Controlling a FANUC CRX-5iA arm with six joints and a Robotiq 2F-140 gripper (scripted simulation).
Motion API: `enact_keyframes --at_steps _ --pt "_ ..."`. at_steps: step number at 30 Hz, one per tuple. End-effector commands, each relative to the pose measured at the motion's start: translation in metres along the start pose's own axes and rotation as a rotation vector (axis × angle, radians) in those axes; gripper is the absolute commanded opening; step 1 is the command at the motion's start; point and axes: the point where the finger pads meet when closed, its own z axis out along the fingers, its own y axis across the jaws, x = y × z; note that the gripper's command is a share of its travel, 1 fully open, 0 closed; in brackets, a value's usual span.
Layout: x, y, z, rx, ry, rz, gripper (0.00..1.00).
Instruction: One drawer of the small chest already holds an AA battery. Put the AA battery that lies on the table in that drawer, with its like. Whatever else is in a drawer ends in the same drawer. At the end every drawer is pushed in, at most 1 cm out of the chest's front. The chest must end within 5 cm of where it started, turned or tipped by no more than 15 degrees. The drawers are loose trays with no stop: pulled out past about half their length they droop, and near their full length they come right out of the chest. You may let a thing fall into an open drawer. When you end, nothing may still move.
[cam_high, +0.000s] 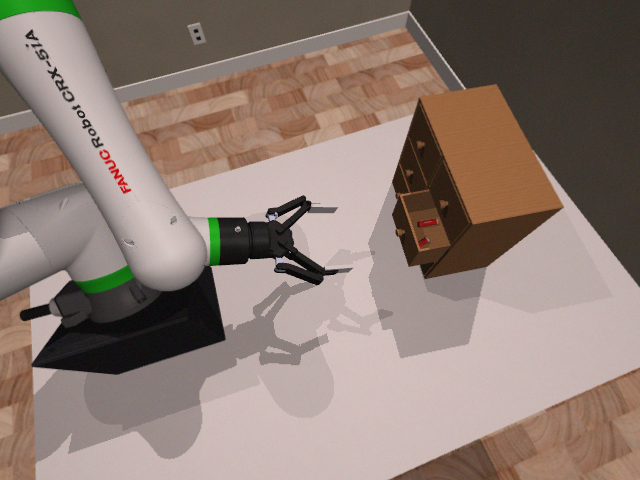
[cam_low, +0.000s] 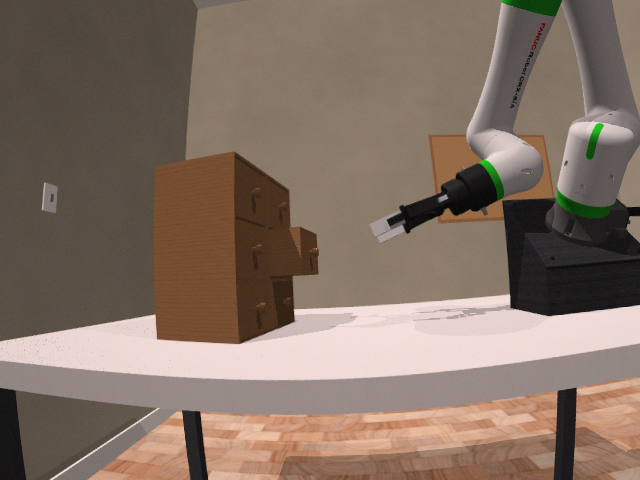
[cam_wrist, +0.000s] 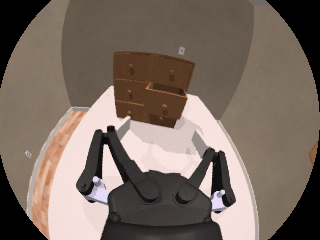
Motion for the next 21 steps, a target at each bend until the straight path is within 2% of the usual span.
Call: enact_keyframes --at_steps 1,8,9,21 --pt "-0.0003 0.0011 0.001 -0.003 0.011 0.001 1.0" --pt "-0.0003 0.0012 0.0012 -0.003 0.013 0.001 1.0" --pt "-0.0003 0.0012 0.0012 -0.003 0.013 0.001 0.0" --pt "-0.0003 0.0012 0.0012 -0.003 0.013 0.001 0.0"
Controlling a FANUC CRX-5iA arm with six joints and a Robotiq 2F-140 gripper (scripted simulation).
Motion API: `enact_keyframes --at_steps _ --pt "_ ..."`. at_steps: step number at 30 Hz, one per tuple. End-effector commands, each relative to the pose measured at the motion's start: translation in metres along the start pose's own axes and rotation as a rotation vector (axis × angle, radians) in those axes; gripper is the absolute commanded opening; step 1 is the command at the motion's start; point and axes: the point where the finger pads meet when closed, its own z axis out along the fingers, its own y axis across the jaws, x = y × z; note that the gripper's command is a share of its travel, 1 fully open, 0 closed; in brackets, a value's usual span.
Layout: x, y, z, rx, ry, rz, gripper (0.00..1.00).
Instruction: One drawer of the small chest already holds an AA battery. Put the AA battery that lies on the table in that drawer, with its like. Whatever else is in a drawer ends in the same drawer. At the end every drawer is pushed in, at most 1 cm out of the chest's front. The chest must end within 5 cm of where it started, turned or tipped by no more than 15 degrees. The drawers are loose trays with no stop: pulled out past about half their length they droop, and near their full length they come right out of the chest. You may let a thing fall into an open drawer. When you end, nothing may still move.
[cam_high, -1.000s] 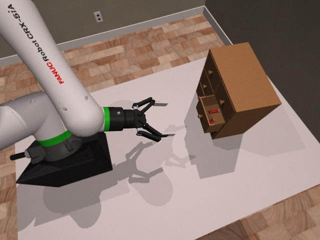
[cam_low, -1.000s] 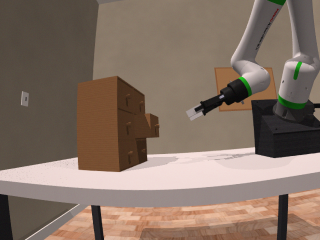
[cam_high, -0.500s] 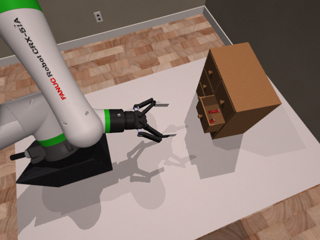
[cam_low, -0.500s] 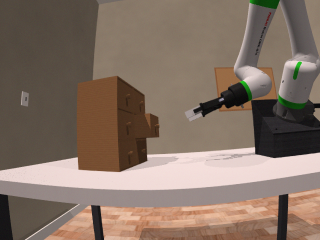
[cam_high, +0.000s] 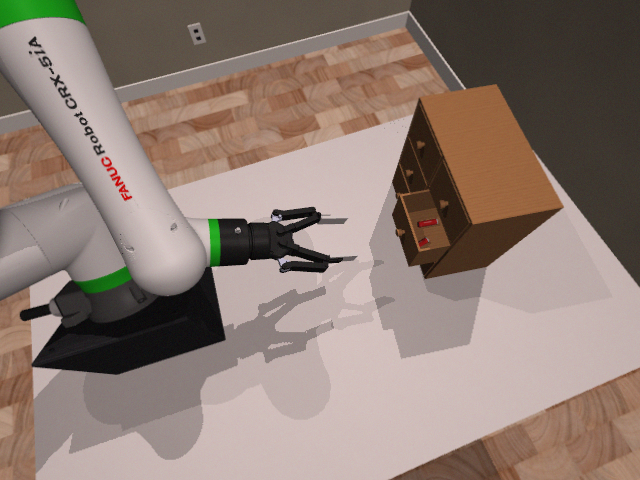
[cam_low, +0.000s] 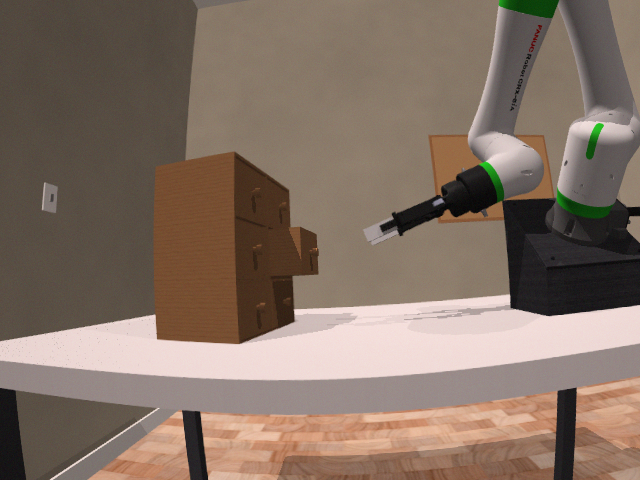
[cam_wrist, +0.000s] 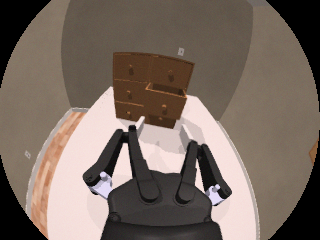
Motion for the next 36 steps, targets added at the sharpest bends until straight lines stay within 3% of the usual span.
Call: enact_keyframes --at_steps 1,21,36 --pt "0.0 0.0 0.0 0.0 0.0 0.0 0.0" --pt "0.001 0.0 0.013 0.0 0.0 0.0 0.0" --pt "0.003 0.0 0.06 0.0 0.0 0.0 0.0"
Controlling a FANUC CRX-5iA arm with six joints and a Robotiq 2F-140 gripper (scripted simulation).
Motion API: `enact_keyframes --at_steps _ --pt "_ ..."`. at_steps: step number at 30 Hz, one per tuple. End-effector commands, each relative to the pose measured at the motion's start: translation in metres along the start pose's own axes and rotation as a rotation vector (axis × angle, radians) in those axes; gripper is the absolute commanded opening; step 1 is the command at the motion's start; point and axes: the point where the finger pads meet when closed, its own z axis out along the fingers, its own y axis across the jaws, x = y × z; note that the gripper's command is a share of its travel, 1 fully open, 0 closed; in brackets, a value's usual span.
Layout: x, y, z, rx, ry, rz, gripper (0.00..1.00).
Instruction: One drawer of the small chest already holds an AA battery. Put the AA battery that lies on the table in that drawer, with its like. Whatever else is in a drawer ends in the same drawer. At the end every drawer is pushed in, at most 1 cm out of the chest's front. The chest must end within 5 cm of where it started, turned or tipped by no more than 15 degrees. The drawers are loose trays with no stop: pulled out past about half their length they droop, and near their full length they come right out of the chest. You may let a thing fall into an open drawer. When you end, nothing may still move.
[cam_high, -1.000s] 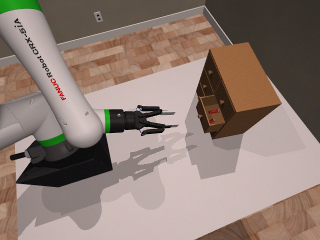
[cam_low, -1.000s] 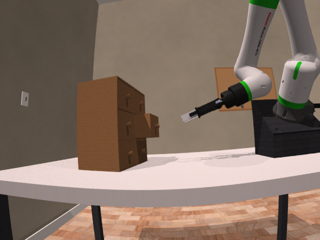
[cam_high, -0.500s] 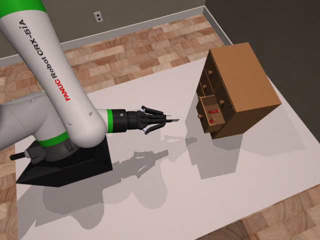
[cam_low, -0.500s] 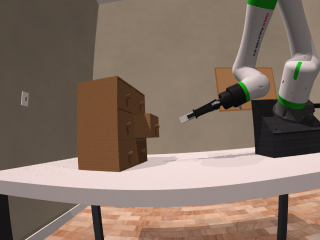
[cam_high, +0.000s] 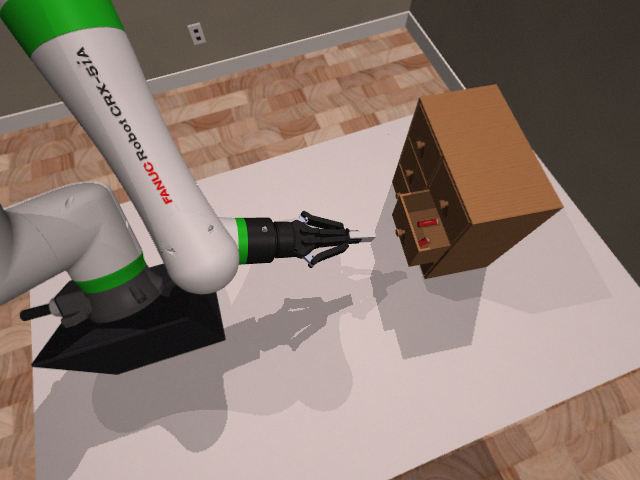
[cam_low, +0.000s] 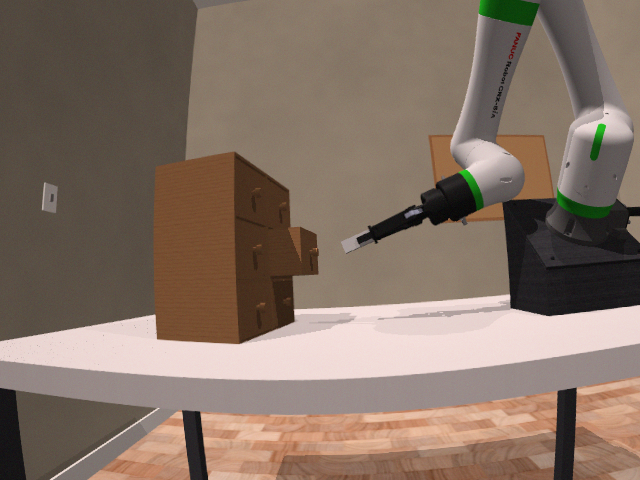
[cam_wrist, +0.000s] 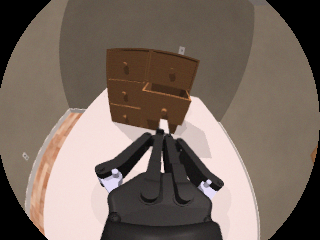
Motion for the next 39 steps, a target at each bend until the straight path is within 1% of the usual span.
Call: enact_keyframes --at_steps 1,9,39 --pt "0.0004 0.0 0.0106 0.0 0.0 0.0 0.0" --pt "0.0008 -0.0001 0.0184 0.0 0.0 0.0 0.0" --pt "0.0008 -0.0001 0.0186 0.0 0.0 0.0 0.0"
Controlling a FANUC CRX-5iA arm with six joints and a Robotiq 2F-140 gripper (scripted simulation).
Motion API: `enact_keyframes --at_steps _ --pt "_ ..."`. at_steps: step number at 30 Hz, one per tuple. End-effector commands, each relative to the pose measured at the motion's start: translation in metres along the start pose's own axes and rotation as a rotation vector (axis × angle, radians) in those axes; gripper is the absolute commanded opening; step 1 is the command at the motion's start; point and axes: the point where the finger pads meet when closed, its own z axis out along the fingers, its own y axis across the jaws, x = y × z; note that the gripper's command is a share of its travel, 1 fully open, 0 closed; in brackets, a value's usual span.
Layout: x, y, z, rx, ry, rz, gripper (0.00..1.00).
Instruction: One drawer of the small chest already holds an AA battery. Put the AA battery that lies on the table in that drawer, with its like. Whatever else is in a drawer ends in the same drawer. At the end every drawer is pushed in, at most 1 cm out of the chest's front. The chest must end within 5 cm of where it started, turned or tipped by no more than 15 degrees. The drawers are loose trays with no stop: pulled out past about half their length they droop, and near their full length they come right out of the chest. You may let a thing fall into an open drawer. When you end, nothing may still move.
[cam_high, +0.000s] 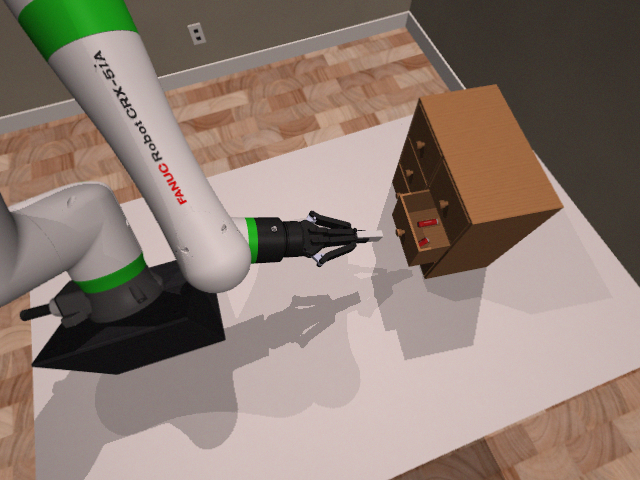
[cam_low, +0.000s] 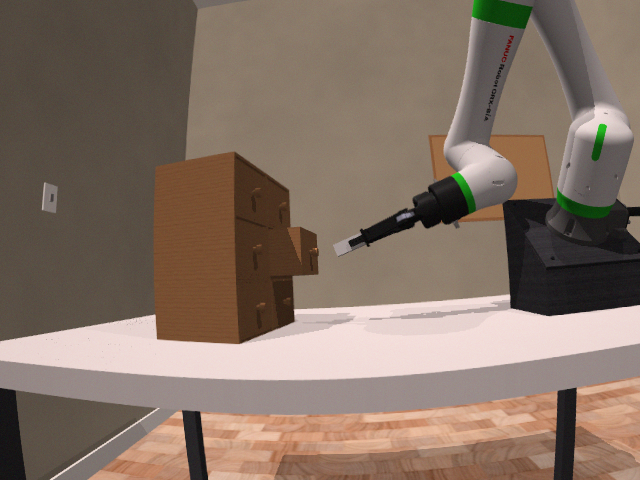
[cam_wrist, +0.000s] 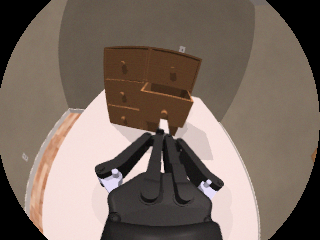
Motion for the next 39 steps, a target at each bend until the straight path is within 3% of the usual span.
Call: enact_keyframes --at_steps 1,19,39 --pt "0.0 0.0 0.0 0.0 0.0 0.0 0.0" --pt "0.003 0.0 0.007 0.0 0.0 0.0 0.0" --pt "0.011 0.0 0.031 0.0 0.0 0.0 0.0"
